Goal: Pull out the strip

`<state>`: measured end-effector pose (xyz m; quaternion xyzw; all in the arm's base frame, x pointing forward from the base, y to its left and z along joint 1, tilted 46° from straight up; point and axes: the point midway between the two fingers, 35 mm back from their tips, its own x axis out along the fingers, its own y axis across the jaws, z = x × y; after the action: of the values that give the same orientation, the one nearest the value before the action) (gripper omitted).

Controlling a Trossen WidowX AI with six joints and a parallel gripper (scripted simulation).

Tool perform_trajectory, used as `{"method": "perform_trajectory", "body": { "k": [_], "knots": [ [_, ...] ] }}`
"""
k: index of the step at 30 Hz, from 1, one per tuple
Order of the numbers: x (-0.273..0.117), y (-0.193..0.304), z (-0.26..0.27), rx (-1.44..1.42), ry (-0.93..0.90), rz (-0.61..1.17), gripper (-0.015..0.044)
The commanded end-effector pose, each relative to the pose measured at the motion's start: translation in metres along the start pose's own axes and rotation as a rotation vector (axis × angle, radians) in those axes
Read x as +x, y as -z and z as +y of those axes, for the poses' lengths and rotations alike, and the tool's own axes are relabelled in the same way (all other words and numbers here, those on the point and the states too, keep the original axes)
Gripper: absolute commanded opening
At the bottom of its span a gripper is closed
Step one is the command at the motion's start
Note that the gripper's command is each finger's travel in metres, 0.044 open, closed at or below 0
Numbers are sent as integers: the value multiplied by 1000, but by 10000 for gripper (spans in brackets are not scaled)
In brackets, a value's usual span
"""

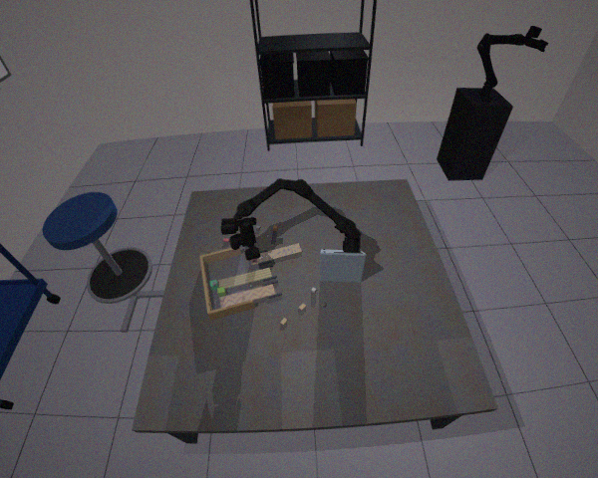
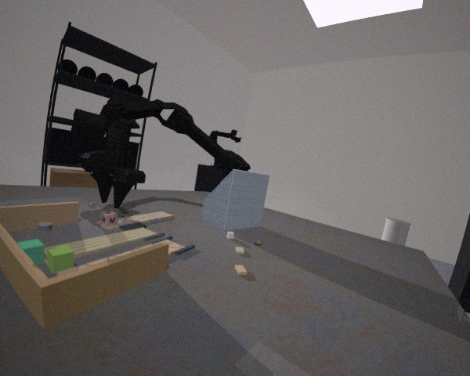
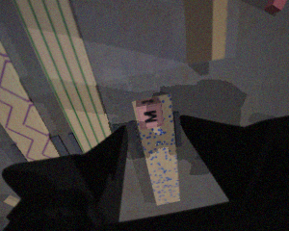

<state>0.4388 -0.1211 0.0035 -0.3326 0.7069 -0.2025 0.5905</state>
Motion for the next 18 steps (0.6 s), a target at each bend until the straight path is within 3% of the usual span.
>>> {"method": "perform_trajectory", "body": {
  "k": [1,18],
  "knots": [
    [7,0,0,-4,-1,1,250],
    [35,0,0,-4,0,1,250]
  ]
}}
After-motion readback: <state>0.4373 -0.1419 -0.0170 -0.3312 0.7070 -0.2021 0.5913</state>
